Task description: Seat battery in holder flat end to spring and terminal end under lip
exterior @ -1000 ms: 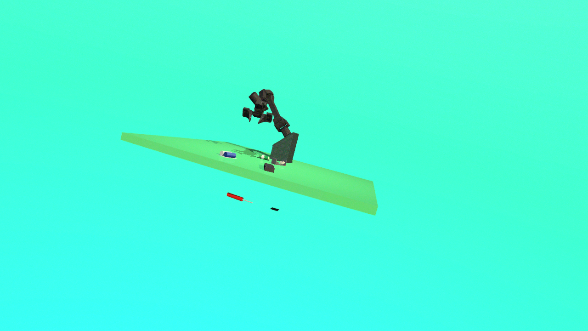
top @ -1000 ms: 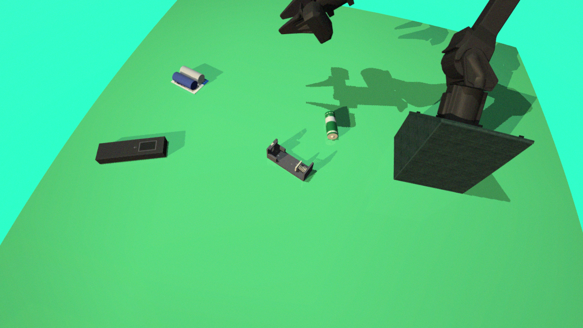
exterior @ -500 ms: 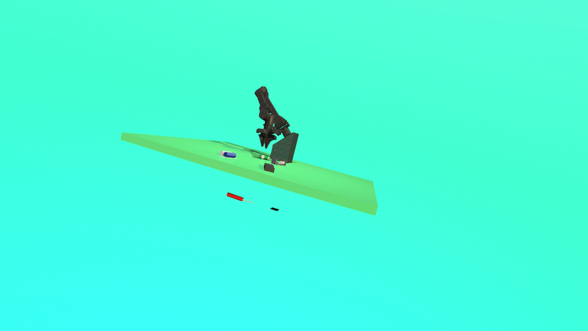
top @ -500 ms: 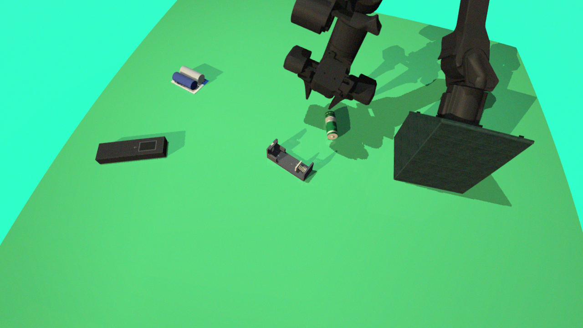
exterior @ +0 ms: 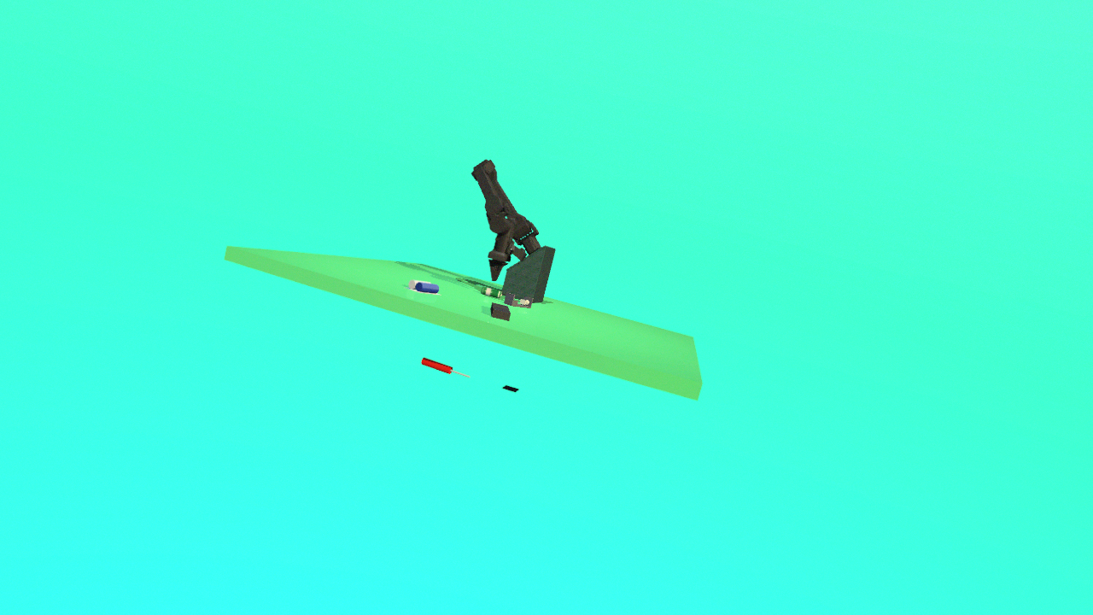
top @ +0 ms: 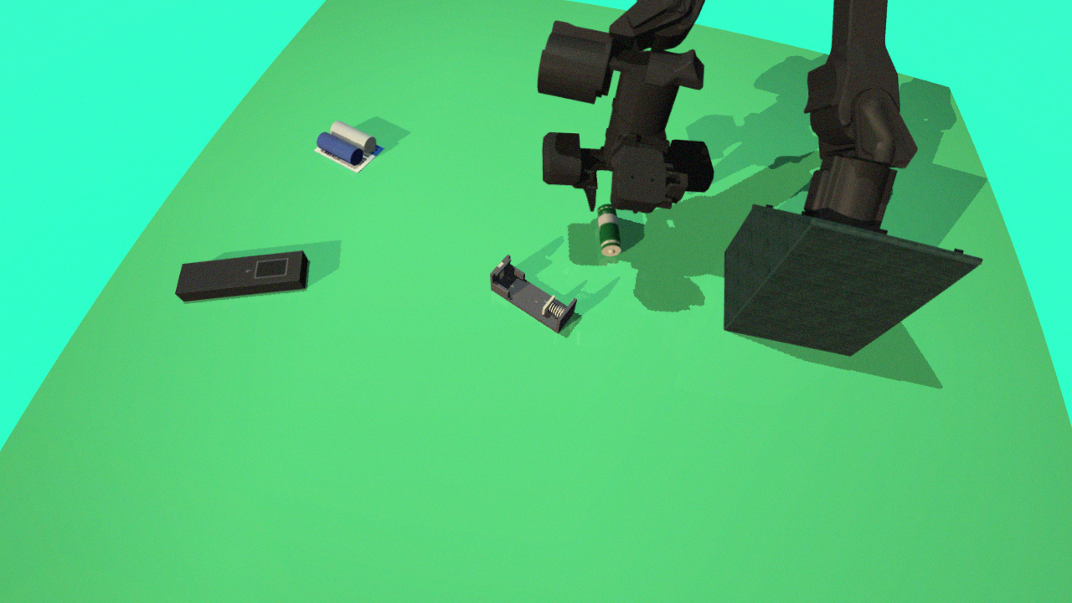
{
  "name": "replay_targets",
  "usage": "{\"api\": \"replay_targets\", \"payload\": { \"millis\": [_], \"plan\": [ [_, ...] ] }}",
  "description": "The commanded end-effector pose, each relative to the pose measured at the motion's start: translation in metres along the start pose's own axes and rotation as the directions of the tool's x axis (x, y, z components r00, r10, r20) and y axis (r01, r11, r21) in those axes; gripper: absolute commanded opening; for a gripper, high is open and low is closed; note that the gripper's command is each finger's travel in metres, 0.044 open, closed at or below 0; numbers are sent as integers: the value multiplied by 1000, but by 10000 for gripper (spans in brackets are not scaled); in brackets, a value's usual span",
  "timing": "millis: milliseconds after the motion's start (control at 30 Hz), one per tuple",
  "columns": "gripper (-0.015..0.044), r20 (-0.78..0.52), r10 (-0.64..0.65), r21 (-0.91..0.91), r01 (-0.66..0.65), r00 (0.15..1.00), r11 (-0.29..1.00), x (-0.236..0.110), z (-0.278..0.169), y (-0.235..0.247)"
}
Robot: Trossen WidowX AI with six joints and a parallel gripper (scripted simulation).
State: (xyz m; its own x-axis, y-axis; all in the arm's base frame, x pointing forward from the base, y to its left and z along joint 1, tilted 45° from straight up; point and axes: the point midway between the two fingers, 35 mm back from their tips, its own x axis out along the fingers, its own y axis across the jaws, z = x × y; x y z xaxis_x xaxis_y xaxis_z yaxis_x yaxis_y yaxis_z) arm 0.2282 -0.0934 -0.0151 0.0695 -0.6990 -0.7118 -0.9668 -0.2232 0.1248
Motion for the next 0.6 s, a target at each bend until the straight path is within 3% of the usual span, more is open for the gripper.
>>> {"api": "replay_targets", "payload": {
  "millis": [0, 567],
  "plan": [
    [250, -4, 8, -12, -8, 1000, 1000, 5, 0, 1],
    [250, -2, 10, -11, -10, 1000, 1000, 31, 1, 1]
  ]
}}
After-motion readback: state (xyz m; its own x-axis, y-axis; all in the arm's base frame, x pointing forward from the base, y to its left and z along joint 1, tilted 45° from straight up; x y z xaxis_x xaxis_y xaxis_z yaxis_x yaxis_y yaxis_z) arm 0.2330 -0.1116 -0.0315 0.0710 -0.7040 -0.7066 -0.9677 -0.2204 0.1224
